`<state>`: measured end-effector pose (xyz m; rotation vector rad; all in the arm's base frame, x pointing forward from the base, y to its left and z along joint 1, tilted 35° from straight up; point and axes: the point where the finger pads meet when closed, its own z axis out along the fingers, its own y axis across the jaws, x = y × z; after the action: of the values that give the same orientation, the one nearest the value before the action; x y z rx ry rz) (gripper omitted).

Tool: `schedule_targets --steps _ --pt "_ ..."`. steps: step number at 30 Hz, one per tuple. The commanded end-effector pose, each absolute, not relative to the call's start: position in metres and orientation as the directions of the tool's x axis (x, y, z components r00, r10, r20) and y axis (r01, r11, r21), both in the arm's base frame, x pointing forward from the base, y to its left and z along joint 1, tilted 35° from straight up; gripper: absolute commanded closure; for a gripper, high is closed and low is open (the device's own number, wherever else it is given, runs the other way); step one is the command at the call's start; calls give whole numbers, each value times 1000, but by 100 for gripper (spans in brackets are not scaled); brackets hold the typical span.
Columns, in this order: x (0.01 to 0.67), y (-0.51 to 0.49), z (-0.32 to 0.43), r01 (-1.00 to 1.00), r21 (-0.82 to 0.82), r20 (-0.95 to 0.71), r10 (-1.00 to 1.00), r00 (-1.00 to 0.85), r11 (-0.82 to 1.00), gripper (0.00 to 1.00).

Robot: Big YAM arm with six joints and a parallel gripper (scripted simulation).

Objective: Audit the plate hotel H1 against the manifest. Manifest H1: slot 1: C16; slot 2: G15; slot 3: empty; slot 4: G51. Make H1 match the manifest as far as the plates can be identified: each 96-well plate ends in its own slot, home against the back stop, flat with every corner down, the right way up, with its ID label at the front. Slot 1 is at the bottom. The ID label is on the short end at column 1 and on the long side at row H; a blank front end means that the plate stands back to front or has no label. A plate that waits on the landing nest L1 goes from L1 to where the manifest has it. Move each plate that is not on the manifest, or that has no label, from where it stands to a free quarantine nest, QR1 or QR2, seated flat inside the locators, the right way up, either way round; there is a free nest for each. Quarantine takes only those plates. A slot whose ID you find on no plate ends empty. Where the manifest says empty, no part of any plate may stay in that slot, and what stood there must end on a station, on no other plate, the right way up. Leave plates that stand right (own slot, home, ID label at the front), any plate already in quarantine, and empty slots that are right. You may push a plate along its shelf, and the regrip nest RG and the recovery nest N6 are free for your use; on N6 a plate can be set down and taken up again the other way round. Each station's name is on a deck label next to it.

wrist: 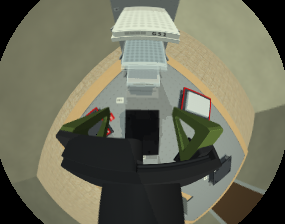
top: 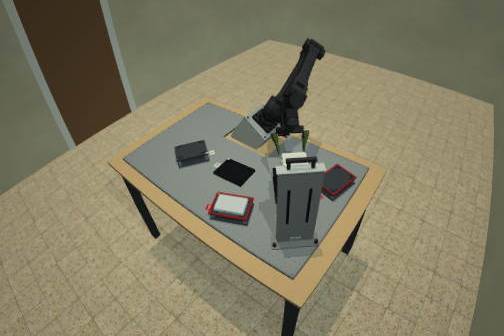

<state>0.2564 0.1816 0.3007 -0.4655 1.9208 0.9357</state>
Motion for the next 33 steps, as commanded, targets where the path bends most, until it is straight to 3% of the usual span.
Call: schedule_targets --steps 1,33 --pt "257 177 293 -631 422 -854 52 -518 651 0" --pt "258 205 267 -642 429 -857 60 -513 636 0"
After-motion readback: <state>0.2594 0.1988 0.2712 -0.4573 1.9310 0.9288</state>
